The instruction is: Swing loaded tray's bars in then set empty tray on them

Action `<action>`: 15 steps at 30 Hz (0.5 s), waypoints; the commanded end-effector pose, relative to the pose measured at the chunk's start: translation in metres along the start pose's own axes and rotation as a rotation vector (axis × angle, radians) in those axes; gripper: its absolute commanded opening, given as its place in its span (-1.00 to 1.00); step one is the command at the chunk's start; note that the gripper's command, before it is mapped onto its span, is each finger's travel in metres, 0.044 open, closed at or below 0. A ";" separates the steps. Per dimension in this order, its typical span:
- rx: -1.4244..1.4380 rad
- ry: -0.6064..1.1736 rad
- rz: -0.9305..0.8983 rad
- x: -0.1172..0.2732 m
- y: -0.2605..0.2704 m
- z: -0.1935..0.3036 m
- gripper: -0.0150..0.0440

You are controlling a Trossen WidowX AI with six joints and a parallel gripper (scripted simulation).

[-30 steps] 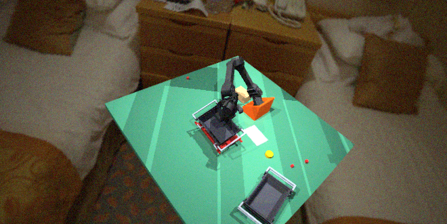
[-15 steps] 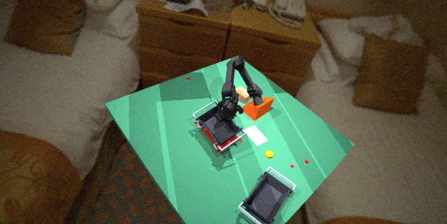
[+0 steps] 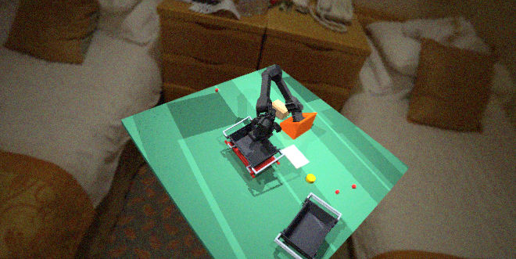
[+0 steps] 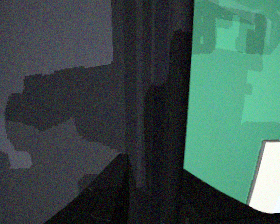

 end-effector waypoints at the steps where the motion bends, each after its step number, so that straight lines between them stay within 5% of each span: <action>1: -0.002 0.003 0.021 -0.005 -0.003 -0.002 -0.49; 15: -0.002 0.003 0.021 -0.013 -0.006 -0.002 -0.49</action>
Point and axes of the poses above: the point midway between the two fingers, 35 mm back from their tips, its own x axis back along the fingers, its own y axis across the jaws, z = x × y, the point moved 4 cm from there along x, back along the fingers, and after that the axes turned 1 degree about -x, right-handed, at the moved point
